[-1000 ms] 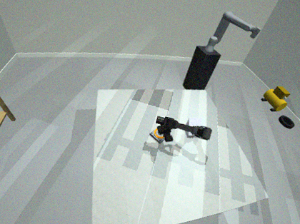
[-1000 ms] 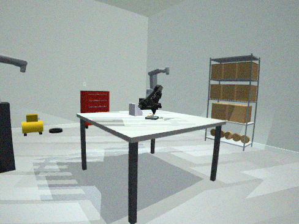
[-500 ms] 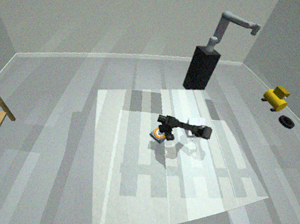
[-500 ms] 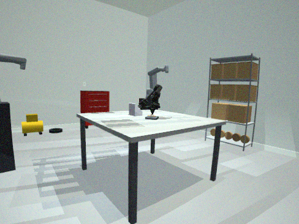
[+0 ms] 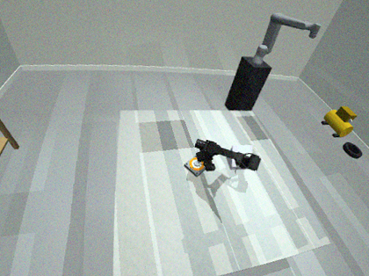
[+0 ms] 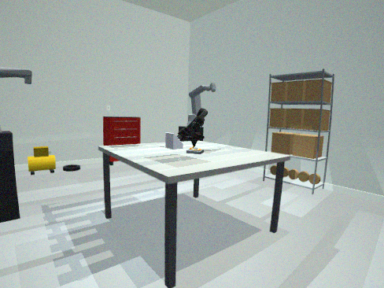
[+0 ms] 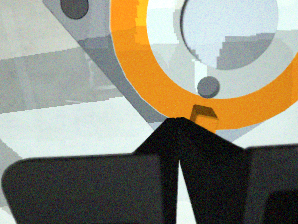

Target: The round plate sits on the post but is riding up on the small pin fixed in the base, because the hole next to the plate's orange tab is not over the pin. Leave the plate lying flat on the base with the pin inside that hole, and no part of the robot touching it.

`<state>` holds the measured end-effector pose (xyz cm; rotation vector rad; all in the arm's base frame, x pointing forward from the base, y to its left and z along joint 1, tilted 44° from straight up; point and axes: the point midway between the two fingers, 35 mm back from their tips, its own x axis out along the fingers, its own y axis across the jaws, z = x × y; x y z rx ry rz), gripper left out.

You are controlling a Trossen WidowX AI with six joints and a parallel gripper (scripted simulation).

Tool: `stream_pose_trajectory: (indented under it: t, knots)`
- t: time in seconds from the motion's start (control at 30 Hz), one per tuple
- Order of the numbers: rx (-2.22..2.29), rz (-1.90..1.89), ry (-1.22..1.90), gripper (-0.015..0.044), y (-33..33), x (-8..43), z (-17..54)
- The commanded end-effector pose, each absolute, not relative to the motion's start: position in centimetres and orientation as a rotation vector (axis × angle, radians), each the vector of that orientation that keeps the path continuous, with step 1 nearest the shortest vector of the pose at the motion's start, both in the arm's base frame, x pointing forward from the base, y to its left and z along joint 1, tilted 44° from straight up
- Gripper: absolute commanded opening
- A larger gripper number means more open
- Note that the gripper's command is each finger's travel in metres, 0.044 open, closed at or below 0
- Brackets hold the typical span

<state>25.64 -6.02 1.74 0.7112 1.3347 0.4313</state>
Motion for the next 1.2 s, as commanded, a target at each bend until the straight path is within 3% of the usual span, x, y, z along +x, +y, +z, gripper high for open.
stream_pose_trajectory:
  t: [0.0, 1.17]
  knots:
    - [0.711, 0.430, 1.345, 0.0000, -6.4, 25.2, 1.3]
    - [0.709, 0.428, 1.346, 0.0000, -8.6, 24.6, -0.7]
